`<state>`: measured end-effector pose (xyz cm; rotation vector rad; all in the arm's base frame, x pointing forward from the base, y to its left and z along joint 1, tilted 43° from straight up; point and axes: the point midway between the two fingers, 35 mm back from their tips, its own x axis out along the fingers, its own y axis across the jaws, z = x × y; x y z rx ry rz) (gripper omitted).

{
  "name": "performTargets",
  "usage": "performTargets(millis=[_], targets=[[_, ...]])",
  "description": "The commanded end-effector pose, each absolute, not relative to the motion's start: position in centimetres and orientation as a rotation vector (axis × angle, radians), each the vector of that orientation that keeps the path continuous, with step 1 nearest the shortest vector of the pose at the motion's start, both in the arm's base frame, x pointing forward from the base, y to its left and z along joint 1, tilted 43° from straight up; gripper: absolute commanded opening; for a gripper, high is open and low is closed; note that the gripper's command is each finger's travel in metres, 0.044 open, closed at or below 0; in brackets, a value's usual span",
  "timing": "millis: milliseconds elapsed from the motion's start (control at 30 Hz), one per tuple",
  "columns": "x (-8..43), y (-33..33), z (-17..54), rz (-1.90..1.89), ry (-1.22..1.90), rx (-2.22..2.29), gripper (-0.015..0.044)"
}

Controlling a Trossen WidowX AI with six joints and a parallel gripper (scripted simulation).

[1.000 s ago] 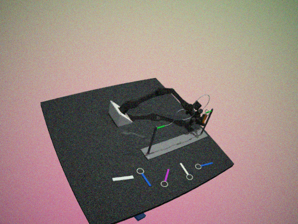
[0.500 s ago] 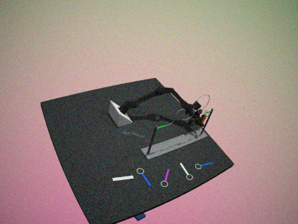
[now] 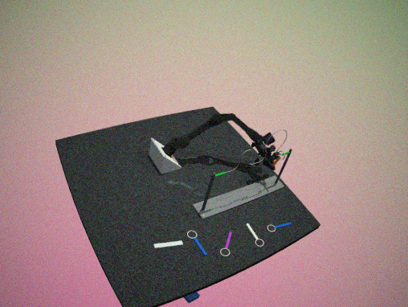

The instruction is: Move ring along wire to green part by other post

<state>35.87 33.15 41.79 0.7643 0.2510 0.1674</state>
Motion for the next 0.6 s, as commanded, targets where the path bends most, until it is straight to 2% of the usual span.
performTargets(millis=[0,567], targets=[[35.2,32.5,41.7,0.189,0.311,0.761,-0.0150],[33.3,29.5,40.3,0.230,0.497,0.635,-0.0150]])
